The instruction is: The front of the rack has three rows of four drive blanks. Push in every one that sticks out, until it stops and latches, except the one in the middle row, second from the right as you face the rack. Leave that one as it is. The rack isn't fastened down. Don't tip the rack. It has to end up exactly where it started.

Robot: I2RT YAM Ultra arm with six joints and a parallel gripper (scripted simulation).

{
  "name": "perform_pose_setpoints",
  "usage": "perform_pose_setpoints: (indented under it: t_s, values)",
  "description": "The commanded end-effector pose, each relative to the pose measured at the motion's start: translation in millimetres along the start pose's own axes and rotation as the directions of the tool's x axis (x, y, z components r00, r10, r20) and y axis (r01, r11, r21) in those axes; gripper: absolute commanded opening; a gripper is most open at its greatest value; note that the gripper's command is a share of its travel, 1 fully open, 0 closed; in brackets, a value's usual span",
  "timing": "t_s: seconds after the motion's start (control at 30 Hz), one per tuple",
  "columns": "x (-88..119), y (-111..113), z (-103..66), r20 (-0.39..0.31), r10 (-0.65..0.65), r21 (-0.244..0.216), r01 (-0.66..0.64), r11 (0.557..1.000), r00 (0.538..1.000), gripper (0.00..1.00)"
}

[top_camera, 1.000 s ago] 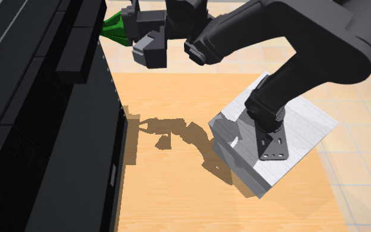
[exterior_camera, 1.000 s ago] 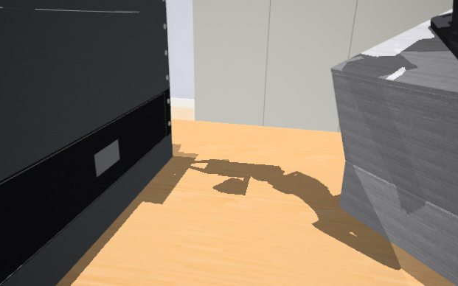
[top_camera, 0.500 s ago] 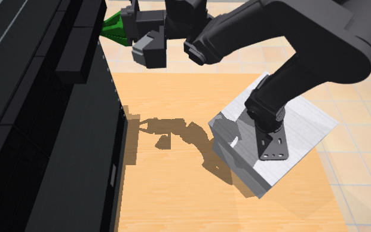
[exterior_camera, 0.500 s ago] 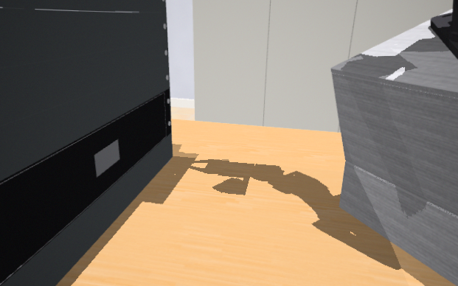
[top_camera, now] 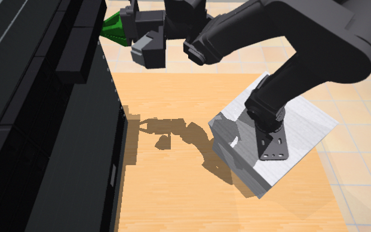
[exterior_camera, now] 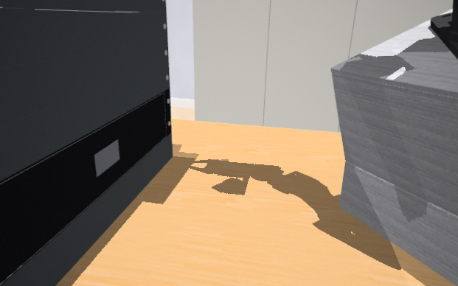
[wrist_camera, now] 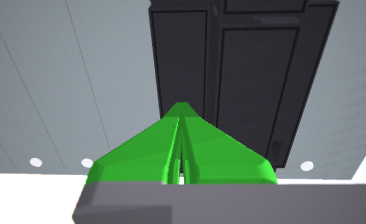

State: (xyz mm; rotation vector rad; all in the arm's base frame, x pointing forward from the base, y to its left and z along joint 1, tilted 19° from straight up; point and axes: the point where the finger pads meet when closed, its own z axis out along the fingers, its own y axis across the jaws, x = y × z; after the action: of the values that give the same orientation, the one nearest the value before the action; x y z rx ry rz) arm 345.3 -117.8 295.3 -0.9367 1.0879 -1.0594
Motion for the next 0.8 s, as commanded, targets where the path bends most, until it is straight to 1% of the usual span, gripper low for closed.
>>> perform_pose_setpoints:
  t_s: [0.0, 0.03, 0.07, 0.77]
  values:
    - [0.0, -25.3, 12.2, -0.01, -0.033, 0.053, 0.034, 0.998, 0.999, 0.0]
    - [-1.9, -29.2, 12.0, -0.004, -0.046, 0.068, 0.046, 0.997, 0.999, 0.0]
    - [-2.3, -30.2, 11.9, -0.002, -0.048, 0.071, 0.048, 0.996, 0.999, 0.0]
    - [-2.4, -30.2, 11.9, -0.002, -0.048, 0.071, 0.048, 0.996, 0.999, 0.0]
